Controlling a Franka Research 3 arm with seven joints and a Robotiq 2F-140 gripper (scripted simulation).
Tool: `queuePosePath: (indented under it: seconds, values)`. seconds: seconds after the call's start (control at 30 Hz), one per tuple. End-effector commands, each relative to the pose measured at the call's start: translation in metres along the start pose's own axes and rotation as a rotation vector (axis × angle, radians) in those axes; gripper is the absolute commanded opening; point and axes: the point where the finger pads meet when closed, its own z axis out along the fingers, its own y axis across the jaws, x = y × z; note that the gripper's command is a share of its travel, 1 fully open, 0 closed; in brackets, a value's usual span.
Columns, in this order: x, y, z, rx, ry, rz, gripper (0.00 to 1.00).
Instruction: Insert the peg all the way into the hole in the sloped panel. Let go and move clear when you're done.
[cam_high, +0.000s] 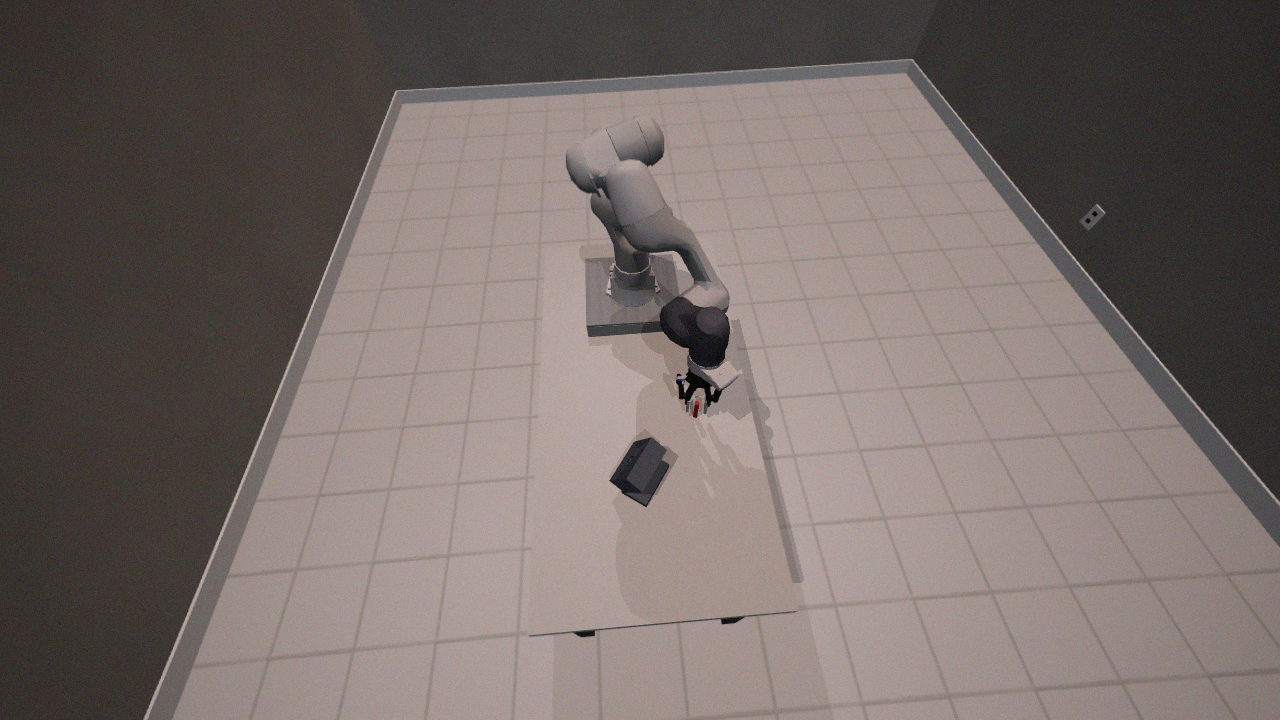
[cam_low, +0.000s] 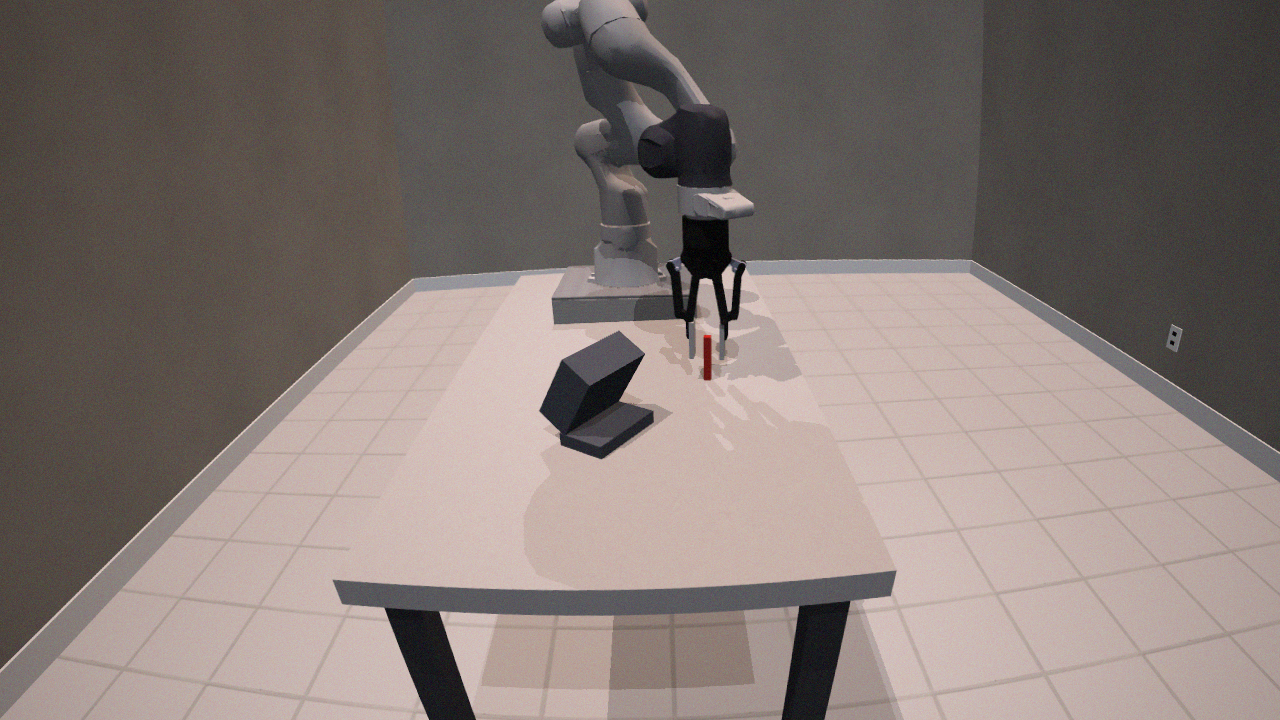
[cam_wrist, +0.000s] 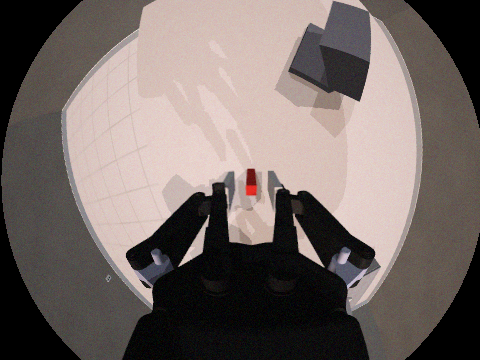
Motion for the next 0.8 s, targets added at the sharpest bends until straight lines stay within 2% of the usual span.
queuePosePath:
  seconds: [0.0, 0.13, 0.2, 0.57, 0.7, 0.77]
  values:
    - [0.000, 0.000, 0.000, 0.000, 0.000, 0.000, 0.27]
    - [0.000, 0.000, 0.000, 0.000, 0.000, 0.000, 0.20]
    - [0.000, 0.000, 0.000, 0.000, 0.000, 0.000, 0.20]
    - [0.000, 0.000, 0.000, 0.000, 0.000, 0.000, 0.00]
    - [0.000, 0.000, -0.018, 0.003, 0.008, 0.010, 0.00]
    - [0.000, 0.000, -0.018, 0.003, 0.008, 0.010, 0.00]
